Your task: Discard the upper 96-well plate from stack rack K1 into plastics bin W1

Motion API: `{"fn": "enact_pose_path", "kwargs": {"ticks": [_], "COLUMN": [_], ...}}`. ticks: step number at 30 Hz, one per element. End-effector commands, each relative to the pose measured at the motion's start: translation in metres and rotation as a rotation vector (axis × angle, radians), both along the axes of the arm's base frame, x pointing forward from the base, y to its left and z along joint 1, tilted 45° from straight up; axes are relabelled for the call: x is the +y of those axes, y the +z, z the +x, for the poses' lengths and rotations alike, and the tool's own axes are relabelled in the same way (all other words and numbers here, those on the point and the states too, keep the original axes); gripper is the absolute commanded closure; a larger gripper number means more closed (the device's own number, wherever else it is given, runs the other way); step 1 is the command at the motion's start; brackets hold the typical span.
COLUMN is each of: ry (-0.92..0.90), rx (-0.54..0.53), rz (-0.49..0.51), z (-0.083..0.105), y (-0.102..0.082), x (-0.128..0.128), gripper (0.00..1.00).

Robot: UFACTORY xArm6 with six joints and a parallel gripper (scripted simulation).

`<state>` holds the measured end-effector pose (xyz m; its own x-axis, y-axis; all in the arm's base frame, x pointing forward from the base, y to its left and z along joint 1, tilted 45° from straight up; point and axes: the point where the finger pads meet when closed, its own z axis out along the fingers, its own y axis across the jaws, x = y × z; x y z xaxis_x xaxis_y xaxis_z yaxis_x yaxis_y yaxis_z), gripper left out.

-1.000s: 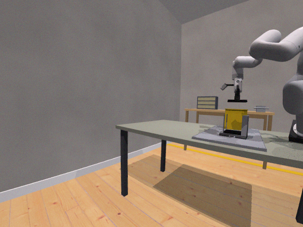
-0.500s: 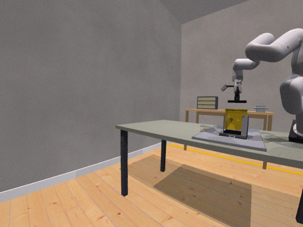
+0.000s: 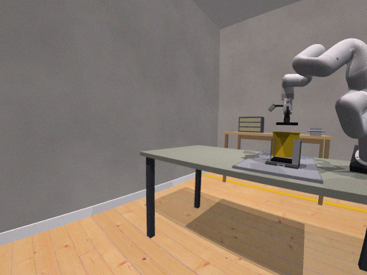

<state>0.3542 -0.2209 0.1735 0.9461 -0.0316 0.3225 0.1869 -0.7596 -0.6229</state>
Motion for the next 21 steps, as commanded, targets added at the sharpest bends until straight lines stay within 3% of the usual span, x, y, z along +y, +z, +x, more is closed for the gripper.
{"fn": "enact_pose_path", "kwargs": {"ticks": [1, 21], "ry": [-0.001, -0.001], "rx": [-0.002, -0.002], "rz": [-0.002, -0.002], "z": [0.003, 0.014], "y": [-0.009, -0.049], "x": [-0.012, -0.056], "gripper": [1.00, 1.00]}}
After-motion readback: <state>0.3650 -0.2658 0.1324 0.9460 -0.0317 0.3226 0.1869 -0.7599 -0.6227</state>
